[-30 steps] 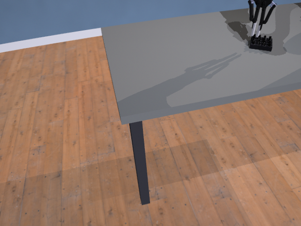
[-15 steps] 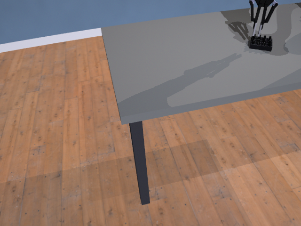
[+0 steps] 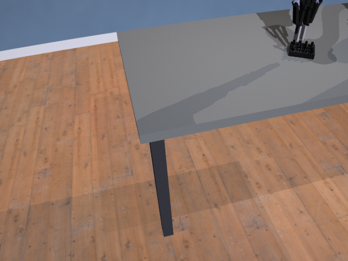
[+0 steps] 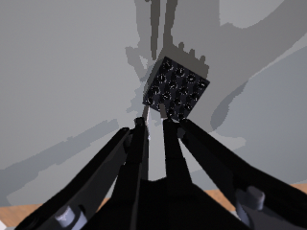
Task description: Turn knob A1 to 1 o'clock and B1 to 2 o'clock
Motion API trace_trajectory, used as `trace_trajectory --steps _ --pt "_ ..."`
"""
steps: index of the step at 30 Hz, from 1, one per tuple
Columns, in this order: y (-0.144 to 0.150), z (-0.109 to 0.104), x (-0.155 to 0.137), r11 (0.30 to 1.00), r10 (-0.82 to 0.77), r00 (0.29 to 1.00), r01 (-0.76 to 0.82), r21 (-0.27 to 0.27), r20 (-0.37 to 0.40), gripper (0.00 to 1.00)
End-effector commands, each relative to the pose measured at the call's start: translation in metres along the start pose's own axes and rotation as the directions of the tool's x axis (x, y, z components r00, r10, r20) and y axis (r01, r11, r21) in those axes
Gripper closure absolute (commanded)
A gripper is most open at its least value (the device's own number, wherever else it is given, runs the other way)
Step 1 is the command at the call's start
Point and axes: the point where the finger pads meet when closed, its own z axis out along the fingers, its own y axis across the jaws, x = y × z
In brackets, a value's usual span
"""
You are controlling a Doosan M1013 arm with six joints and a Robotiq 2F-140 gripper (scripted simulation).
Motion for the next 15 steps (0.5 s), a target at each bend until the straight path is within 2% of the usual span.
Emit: trace_trajectory --steps 1,6,8,9,15 --pt "0.0017 -0.0017 -0.0012 0.988 -0.155 0.988 0.155 0.000 0.010 0.88" --pt "0.0042 -0.0040 -0.0030 0.933 -0.359 0.933 0.359 0.002 0.010 0.88" --pt "0.0042 -0.0040 -0.0030 0.933 -0.359 0.933 0.359 0.002 0.010 0.88" --pt "0.0053 -0.0050 -0.0038 0.894 -0.448 0.894 0.448 0.003 0.010 0.88" --pt "0.0081 -0.0076 -0.0057 0.762 -0.648 0.761 0.648 0.005 0.009 0.88"
